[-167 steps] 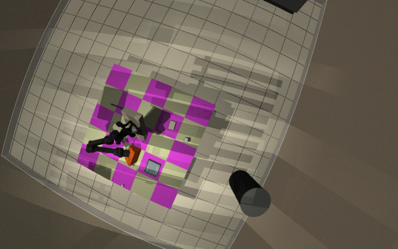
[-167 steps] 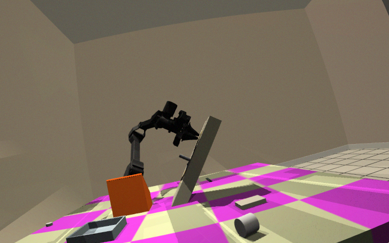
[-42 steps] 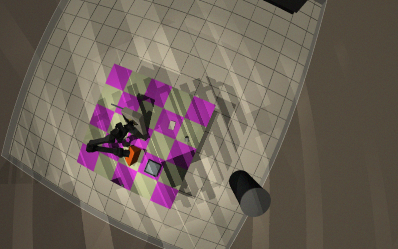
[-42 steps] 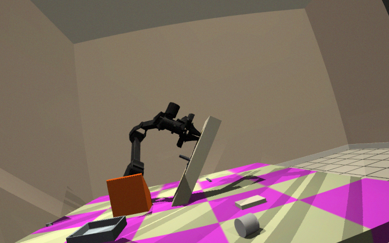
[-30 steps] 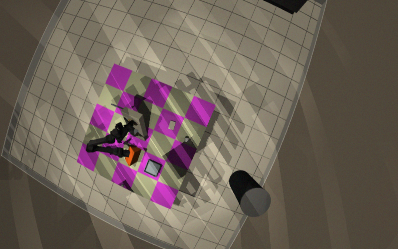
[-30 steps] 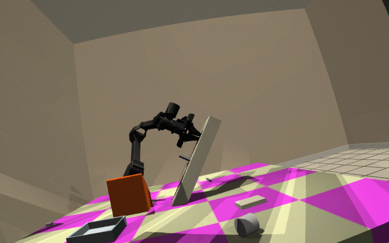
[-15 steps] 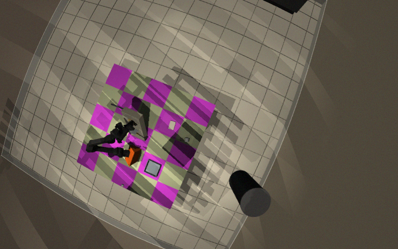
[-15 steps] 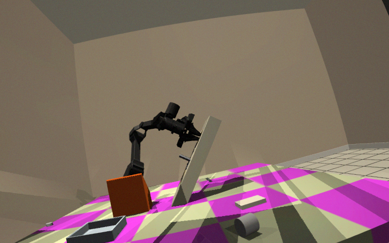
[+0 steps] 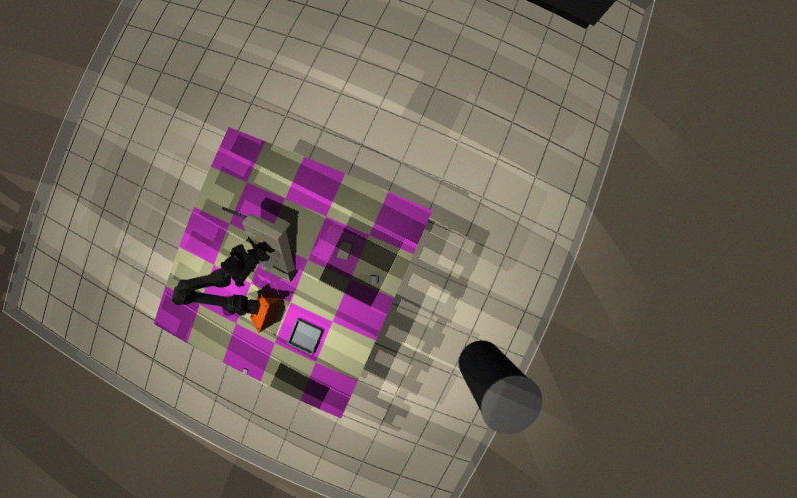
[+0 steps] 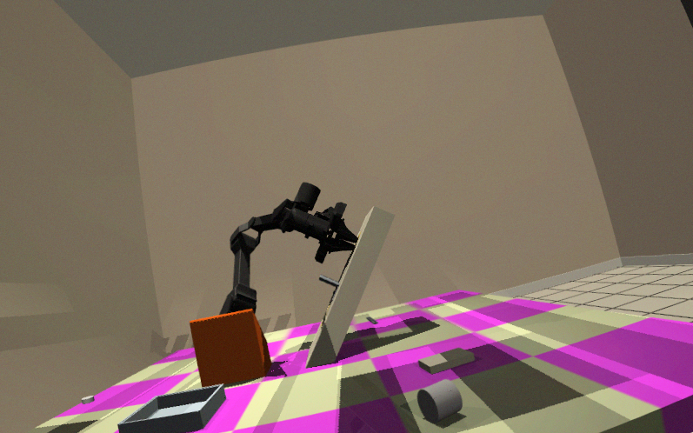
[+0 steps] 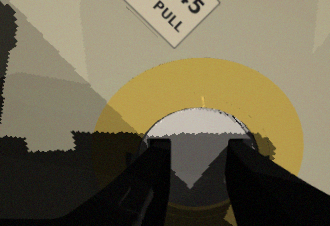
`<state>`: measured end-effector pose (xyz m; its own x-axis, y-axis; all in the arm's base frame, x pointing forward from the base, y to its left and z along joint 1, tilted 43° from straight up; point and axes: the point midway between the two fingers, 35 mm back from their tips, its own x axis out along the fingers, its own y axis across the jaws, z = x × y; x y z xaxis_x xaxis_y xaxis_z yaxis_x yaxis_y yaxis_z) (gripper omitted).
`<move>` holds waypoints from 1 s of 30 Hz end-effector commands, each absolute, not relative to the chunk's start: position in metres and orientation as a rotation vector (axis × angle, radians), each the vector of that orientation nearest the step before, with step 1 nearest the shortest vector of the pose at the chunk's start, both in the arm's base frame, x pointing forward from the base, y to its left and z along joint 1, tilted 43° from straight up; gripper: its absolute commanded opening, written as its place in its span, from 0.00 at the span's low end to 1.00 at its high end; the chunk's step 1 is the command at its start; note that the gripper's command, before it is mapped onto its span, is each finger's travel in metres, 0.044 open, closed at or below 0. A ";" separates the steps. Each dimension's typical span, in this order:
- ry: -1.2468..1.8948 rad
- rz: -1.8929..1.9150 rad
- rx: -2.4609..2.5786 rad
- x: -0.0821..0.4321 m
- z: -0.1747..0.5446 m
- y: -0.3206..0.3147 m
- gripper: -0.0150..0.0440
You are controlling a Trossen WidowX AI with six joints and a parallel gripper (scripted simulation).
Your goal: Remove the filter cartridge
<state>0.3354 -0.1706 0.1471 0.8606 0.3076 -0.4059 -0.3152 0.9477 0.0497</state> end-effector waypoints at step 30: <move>0.438 0.328 -0.024 0.317 0.153 -0.180 0.25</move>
